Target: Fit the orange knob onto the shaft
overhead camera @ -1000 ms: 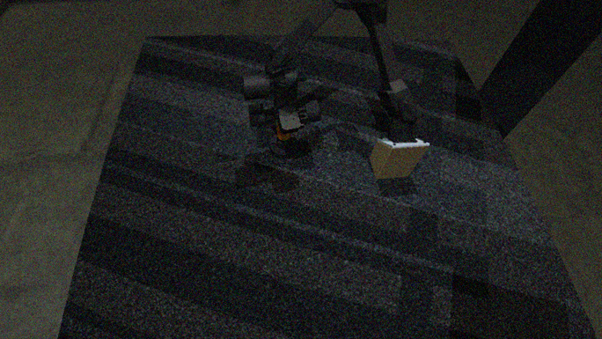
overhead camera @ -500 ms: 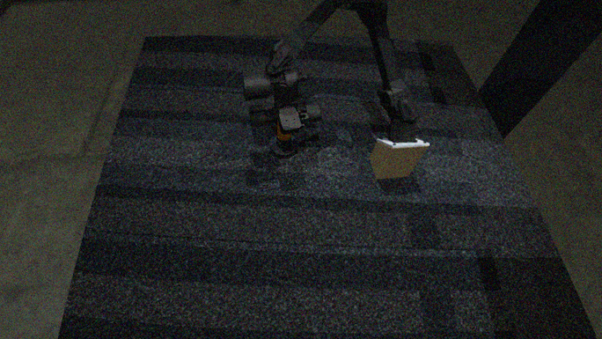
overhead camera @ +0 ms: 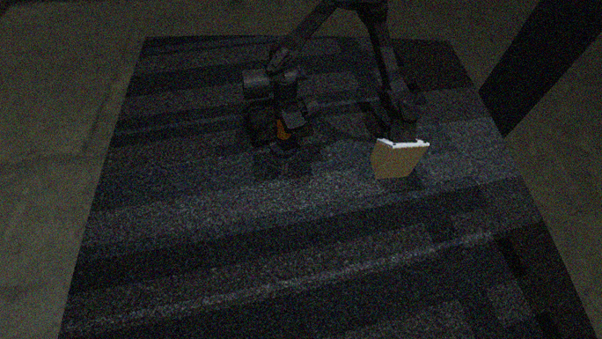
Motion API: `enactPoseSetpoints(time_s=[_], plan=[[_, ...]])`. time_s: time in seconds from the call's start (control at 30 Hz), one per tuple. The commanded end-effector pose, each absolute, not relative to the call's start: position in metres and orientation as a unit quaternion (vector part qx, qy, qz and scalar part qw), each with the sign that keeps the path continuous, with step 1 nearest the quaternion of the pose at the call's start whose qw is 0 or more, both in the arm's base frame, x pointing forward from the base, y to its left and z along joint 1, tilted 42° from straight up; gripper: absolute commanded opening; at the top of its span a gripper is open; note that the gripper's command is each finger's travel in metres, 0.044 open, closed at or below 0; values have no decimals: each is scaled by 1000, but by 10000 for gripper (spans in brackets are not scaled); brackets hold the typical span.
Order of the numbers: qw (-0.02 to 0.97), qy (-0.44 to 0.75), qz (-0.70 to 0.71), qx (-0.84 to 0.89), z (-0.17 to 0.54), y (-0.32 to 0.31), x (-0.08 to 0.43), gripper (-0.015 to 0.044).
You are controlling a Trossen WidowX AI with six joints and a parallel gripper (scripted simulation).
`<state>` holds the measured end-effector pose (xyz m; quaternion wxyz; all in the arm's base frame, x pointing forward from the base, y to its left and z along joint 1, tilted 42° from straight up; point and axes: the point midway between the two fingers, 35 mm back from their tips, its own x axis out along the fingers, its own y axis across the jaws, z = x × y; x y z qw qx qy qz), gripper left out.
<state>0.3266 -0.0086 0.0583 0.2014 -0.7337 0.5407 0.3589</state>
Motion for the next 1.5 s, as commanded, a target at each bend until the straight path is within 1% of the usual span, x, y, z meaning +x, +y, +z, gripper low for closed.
enactPoseSetpoints(time_s=[0.0, 1.37, 1.47], plan=[[177, 528, 376, -741, 57, -10, 328, 0], [175, 527, 377, -741, 53, -13, 326, 0], [162, 521, 386, -744, 53, -13, 326, 0]])
